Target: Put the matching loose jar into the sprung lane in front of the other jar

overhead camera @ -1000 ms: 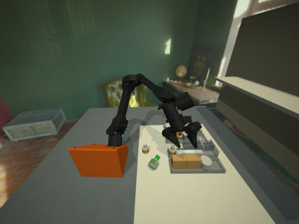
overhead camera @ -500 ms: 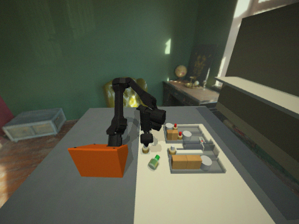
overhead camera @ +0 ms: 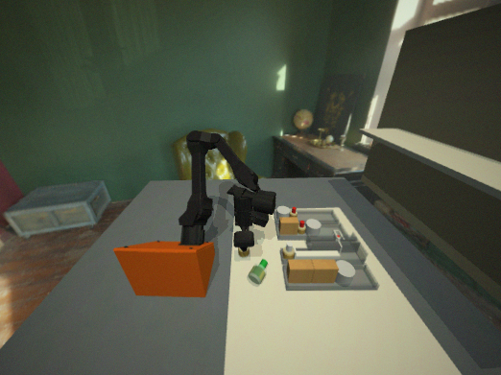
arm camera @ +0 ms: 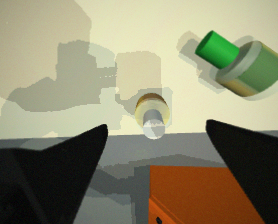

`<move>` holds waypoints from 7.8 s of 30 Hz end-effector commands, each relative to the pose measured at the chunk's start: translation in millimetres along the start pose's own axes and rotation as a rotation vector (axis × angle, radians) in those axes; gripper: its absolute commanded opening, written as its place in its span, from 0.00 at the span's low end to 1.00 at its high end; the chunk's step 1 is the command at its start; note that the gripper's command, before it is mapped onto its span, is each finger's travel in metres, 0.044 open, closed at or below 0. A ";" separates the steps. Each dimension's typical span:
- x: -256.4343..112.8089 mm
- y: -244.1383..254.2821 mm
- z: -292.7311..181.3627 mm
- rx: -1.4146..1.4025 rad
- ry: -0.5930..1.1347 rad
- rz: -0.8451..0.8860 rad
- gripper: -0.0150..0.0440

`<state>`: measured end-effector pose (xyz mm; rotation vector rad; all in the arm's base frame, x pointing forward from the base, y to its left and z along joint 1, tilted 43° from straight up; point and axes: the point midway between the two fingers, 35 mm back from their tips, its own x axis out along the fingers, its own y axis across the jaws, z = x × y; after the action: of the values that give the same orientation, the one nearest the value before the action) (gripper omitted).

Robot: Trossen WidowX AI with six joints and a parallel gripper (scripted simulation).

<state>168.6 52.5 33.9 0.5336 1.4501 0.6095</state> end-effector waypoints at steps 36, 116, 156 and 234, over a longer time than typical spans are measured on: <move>45.0 1.7 -3.2 0.008 0.006 0.009 0.59; 15.3 -23.2 115.9 0.044 0.002 0.006 0.25; 15.8 -23.7 136.0 0.043 0.001 0.006 0.25; 10.5 -23.0 170.2 0.042 0.000 0.006 0.25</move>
<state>333.6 47.7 17.4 0.5739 1.4868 0.5816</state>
